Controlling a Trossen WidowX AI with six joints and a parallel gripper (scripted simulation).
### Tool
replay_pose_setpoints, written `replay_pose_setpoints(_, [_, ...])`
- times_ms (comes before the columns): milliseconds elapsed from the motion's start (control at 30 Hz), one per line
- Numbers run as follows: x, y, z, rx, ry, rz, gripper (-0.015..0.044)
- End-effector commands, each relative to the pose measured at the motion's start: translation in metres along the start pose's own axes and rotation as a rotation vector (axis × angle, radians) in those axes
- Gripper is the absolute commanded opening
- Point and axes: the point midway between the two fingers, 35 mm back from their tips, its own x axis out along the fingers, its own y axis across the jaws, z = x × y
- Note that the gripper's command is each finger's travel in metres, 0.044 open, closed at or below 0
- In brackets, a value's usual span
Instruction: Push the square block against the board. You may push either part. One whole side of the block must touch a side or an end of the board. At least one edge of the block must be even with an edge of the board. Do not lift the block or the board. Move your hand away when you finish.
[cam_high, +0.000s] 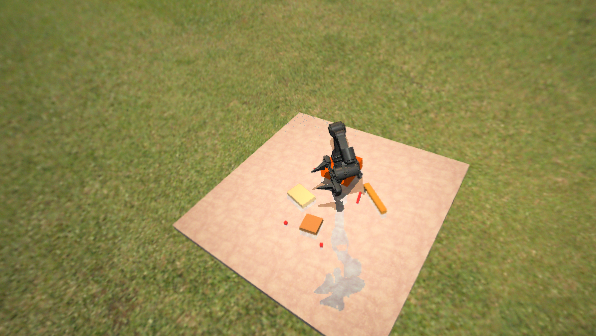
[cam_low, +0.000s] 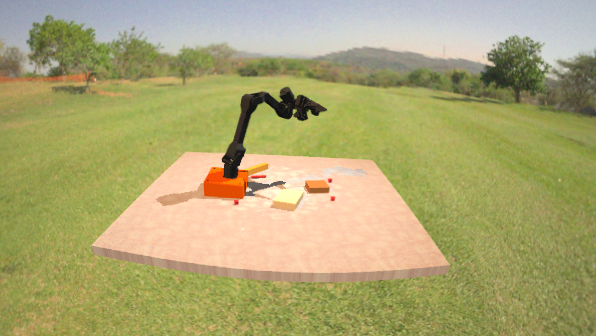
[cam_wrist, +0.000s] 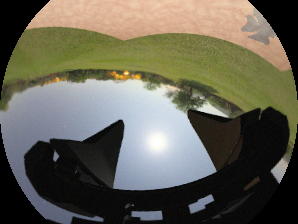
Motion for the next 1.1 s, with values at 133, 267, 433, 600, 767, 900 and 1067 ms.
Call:
replay_pose_setpoints(133, [0.004, -0.001, -0.005, -0.031, 0.021, -0.005, 0.0269])
replay_pose_setpoints(267, [0.019, -0.003, -0.009, -0.133, 0.058, -0.006, 0.0164])
replay_pose_setpoints(433, [0.045, -0.005, -0.004, -0.291, 0.076, 0.006, 0.0033])
replay_pose_setpoints(600, [0.074, -0.007, 0.006, -0.463, 0.082, 0.006, 0.0])
replay_pose_setpoints(767, [0.104, -0.007, 0.02, -0.634, 0.076, -0.006, 0.0])
replay_pose_setpoints(900, [0.128, -0.005, 0.035, -0.769, 0.061, -0.026, 0.0])
replay_pose_setpoints(1067, [0.157, 0.001, 0.058, -0.931, 0.032, -0.067, 0.0])
